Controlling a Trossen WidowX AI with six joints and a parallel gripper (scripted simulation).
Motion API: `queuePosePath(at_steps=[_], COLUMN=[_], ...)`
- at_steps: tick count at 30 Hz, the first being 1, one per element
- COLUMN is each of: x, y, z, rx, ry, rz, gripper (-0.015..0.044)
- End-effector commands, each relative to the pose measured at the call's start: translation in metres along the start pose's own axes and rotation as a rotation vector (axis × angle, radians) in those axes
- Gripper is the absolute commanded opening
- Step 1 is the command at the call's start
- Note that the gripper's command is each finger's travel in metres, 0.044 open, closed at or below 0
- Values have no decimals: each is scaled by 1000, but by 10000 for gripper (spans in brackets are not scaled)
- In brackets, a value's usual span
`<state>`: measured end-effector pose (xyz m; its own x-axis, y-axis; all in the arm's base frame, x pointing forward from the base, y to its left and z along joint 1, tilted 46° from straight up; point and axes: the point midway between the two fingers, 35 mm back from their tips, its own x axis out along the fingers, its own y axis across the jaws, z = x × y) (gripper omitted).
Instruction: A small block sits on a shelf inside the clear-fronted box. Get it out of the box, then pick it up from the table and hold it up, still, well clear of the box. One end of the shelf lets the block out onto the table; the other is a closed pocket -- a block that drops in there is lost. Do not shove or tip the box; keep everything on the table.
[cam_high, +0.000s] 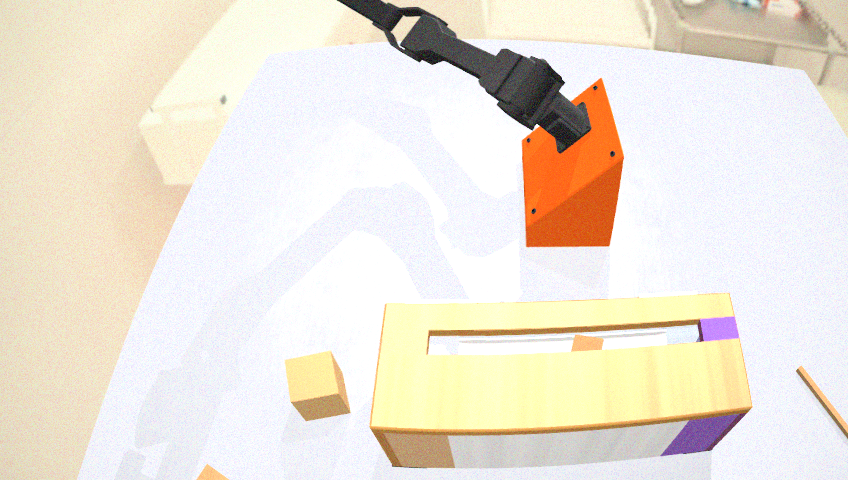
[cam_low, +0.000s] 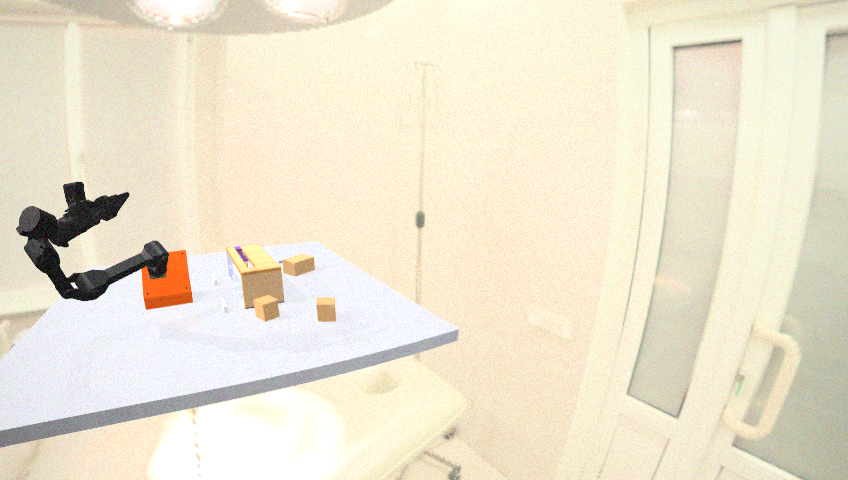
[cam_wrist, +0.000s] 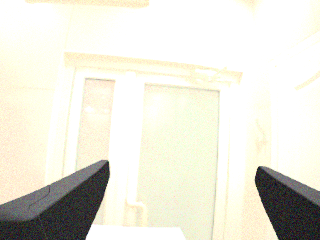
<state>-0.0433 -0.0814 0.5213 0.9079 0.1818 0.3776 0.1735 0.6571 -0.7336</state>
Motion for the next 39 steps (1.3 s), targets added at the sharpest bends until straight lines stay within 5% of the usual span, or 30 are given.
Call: queuePosePath(at_steps=[1, 13, 22, 31, 39], x=[2, 140, 221, 249, 236], y=[1, 95, 206, 320, 423], z=[0, -8, -56, -110, -178], rx=[0, -9, -119, -285, -518], ry=[4, 289, 597, 876, 1206], rz=[6, 317, 635, 920, 1136], gripper=[400, 400, 400, 400, 400])
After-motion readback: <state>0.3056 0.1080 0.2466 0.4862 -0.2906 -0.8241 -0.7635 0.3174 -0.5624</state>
